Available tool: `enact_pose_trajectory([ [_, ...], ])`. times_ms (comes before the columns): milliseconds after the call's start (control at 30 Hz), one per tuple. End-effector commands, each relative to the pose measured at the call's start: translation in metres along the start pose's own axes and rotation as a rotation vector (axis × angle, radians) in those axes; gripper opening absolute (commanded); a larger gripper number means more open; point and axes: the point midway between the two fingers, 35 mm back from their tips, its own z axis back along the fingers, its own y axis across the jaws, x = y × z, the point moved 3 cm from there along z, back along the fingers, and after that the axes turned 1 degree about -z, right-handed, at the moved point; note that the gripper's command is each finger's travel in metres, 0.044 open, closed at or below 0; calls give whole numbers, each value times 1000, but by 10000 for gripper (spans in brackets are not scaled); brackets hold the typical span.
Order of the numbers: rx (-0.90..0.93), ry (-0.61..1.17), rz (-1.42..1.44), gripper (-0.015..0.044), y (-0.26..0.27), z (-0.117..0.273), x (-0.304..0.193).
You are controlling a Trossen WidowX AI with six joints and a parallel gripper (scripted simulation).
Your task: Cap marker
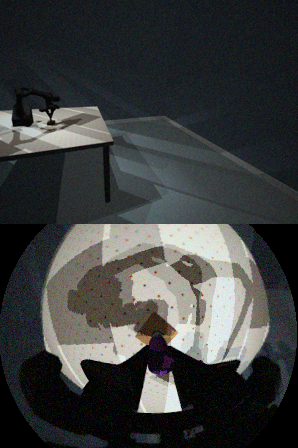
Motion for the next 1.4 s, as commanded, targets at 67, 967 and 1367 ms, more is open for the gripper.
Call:
enact_pose_trajectory([
  [67, -5, -5, 6, 0, -1, -10, -1],
  [967, -7, -7, 5, 0, -3, -29, -1],
  [1367, -3, -5, 4, 263, -2, -28, 0],
])
